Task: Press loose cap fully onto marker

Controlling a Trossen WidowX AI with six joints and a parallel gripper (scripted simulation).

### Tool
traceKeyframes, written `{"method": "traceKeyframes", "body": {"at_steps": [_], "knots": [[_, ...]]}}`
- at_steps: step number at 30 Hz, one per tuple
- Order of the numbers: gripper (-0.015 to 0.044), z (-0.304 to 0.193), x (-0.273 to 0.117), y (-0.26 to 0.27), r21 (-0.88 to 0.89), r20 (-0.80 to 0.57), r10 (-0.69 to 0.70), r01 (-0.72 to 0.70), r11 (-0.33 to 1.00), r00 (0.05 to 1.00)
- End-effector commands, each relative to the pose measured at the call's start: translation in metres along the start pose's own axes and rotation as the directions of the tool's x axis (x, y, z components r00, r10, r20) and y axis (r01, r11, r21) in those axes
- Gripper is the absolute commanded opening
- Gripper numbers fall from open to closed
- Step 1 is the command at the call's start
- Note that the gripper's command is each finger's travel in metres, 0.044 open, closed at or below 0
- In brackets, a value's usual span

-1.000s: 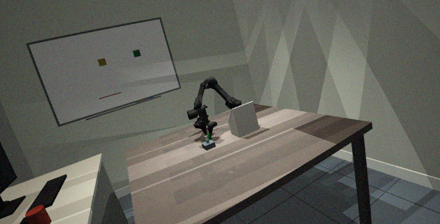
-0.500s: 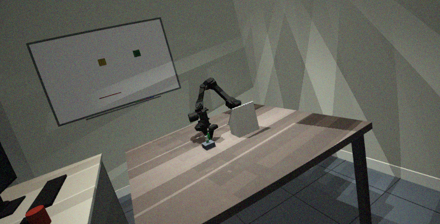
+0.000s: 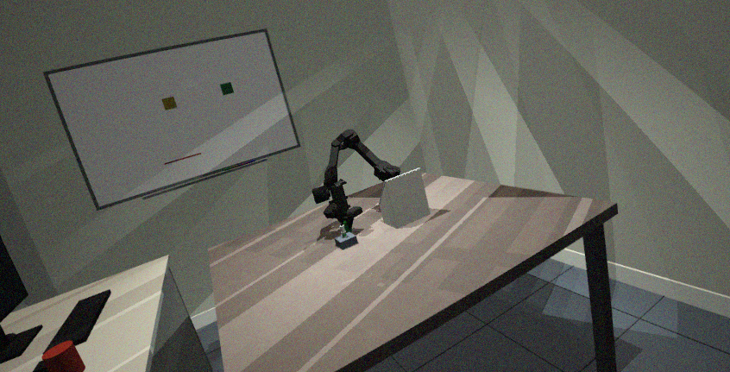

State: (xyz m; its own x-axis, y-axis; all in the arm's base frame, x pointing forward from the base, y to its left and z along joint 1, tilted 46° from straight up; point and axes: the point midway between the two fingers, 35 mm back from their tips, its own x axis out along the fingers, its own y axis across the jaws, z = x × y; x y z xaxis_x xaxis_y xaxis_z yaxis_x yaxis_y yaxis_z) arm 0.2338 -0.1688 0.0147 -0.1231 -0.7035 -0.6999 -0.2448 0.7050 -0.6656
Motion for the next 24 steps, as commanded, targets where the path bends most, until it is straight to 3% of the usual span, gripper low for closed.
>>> {"method": "traceKeyframes", "body": {"at_steps": [1, 24], "knots": [[0.0, 0.001, -0.007, 0.0, 0.002, 0.0, -0.001, 0.001, 1.0, 1.0], [0.0, 0.001, -0.059, 0.0, 0.002, 0.0, -0.001, 0.001, 1.0, 1.0]]}}
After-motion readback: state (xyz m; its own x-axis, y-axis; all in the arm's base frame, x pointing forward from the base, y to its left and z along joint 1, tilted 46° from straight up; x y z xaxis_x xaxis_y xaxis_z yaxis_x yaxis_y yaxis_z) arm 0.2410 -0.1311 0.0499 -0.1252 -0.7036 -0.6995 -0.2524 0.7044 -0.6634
